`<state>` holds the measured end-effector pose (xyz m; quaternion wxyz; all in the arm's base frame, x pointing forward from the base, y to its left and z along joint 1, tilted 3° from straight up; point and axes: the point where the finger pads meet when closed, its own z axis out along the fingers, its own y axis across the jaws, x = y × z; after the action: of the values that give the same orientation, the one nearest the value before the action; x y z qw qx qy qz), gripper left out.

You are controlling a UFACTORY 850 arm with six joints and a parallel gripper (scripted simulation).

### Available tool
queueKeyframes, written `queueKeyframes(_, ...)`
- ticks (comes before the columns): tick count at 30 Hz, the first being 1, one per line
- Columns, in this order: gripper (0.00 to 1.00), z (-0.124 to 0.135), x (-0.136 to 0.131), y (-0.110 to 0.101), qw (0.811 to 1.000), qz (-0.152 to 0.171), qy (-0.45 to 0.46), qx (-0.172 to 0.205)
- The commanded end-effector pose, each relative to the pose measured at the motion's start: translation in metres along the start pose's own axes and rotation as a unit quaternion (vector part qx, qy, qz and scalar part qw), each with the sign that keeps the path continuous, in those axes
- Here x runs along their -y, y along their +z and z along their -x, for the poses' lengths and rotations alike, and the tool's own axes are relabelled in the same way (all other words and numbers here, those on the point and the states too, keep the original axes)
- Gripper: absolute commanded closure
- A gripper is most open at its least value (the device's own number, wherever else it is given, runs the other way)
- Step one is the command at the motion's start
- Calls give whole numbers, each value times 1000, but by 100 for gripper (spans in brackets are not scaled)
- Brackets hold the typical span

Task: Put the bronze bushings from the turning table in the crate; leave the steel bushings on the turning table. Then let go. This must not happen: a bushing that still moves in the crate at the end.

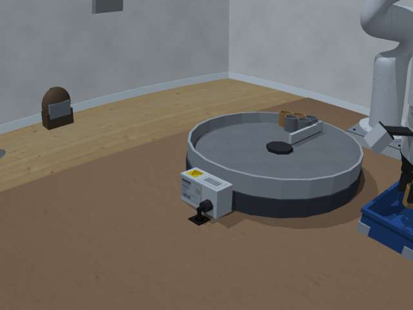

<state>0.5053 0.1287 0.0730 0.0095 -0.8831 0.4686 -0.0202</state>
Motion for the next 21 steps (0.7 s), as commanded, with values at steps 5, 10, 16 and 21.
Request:
queueKeyframes(5,100,0,1,0,1000,-1,0,0)
queueKeyframes(10,100,0,1,1,1000,-1,0,0)
queueKeyframes(16,100,0,1,7,1000,-1,0,0)
queueKeyframes(21,100,0,1,11,1000,-1,0,0)
